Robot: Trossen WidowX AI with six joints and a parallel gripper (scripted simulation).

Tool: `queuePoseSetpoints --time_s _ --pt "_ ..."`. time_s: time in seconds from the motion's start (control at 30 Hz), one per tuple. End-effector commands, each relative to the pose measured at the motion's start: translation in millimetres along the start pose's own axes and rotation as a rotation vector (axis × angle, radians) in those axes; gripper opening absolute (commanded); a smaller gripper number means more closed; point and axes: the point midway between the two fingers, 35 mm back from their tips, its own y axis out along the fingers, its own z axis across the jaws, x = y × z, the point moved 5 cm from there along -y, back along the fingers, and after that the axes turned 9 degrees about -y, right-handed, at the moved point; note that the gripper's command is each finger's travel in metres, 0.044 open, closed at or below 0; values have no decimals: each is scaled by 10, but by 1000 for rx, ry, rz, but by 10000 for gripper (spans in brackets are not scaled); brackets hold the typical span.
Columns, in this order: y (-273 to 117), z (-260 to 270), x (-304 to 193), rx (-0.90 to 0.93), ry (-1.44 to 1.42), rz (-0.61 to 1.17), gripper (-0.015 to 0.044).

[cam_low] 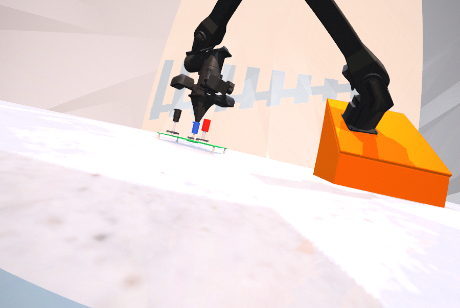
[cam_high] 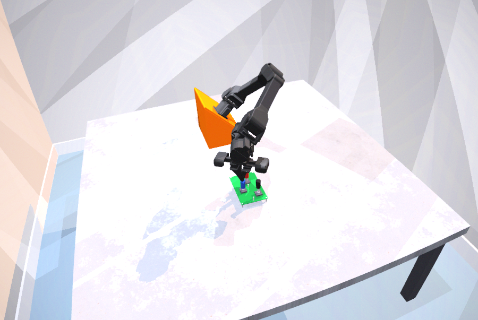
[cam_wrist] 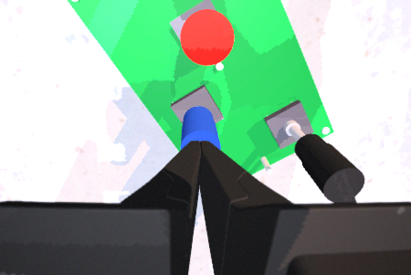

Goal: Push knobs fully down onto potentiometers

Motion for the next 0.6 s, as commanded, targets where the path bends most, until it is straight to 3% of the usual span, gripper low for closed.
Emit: queuePoseSetpoints --time_s 0.0,0.57 --pt "123 -35 -6 3 -14 -10 0" --pt "147 -35 -6 3 -14 -10 0"
